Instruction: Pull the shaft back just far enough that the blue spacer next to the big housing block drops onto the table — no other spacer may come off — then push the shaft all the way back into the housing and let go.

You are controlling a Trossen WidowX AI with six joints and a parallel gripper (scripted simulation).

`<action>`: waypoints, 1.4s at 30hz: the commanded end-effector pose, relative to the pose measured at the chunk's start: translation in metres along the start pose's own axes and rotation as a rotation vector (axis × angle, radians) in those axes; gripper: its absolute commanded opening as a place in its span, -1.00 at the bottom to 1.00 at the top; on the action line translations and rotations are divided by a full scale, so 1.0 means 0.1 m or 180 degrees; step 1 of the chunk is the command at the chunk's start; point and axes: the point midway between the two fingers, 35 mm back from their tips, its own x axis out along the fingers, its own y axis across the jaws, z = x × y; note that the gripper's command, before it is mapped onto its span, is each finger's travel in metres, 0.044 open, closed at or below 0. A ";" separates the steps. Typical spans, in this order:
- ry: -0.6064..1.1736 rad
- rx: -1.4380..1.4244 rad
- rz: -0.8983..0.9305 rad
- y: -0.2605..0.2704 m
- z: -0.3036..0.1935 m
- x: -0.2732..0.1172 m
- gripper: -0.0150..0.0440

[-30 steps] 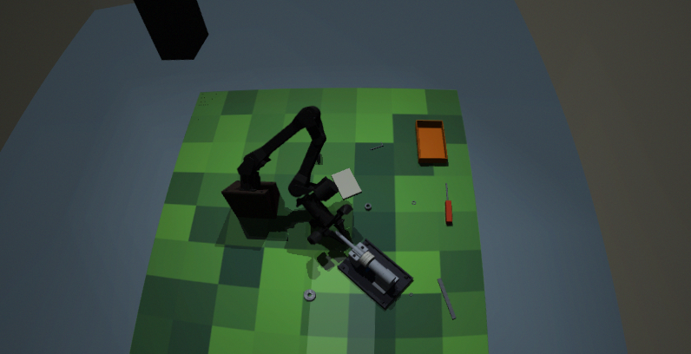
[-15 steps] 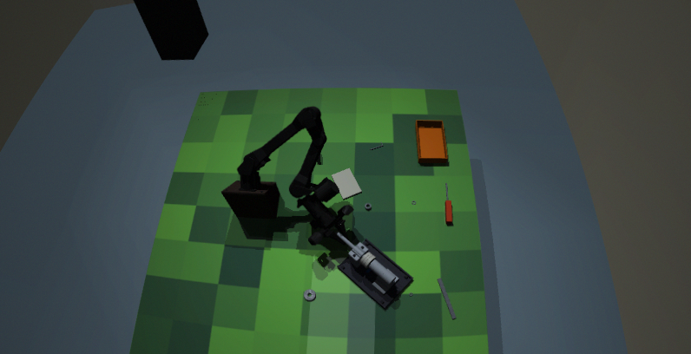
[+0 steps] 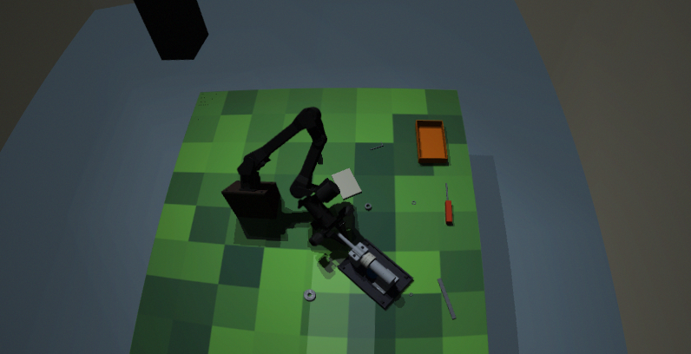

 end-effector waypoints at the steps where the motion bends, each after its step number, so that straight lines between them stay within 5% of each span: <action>1: 0.0001 -0.0015 0.0011 0.01 0.00 0.02 -0.49; 42: 0.0004 -0.0016 0.0009 0.01 -0.06 0.12 -0.49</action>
